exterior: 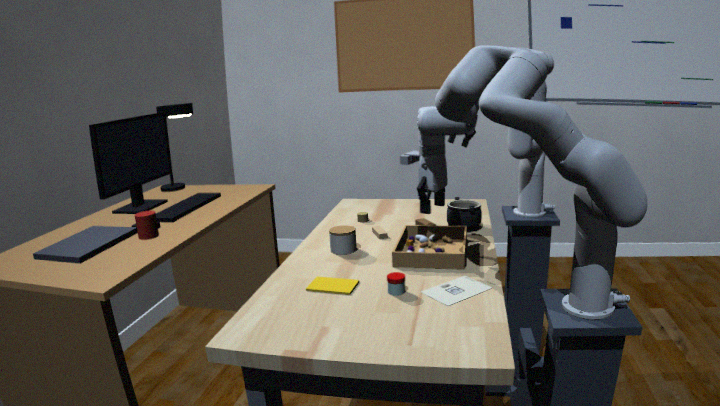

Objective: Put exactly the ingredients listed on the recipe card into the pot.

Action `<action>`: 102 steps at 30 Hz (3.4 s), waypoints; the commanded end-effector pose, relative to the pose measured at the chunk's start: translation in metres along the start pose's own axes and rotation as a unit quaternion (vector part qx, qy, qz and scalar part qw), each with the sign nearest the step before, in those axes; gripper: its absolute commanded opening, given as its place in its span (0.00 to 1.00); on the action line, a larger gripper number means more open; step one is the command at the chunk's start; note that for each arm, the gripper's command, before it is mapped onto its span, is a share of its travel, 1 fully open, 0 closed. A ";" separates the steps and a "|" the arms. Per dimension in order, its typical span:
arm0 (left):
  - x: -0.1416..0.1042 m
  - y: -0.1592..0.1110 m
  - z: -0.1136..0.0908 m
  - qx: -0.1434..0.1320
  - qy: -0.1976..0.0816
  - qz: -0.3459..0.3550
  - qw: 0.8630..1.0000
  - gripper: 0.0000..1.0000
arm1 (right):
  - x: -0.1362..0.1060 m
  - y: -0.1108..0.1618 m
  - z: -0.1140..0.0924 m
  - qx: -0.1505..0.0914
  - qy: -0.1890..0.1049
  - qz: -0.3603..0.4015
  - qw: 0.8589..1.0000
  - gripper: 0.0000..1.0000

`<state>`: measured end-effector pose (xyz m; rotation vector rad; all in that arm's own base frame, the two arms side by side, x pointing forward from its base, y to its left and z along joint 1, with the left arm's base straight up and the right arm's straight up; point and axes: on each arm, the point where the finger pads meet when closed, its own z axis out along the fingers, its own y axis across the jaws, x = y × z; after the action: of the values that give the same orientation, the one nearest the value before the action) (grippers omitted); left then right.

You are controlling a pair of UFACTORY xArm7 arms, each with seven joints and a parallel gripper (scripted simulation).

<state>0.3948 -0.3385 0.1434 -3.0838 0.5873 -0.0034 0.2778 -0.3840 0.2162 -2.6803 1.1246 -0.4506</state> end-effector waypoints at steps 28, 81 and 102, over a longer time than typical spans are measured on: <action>-0.103 -0.128 -0.035 -0.001 0.000 0.200 0.980 1.00 | -0.065 0.103 -0.063 -0.086 -0.020 0.177 0.980 1.00; -0.171 -0.211 -0.057 -0.001 0.000 0.200 0.980 1.00 | -0.167 0.185 -0.131 -0.178 -0.037 0.373 0.910 1.00; -0.171 -0.211 -0.057 -0.001 0.000 0.190 0.982 1.00 | -0.167 0.185 -0.131 -0.178 -0.037 0.373 0.910 1.00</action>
<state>0.3126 -0.0796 0.2004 -2.9103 1.1832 0.0006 -0.0010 -0.3997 0.2491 -2.2176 2.2225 0.0016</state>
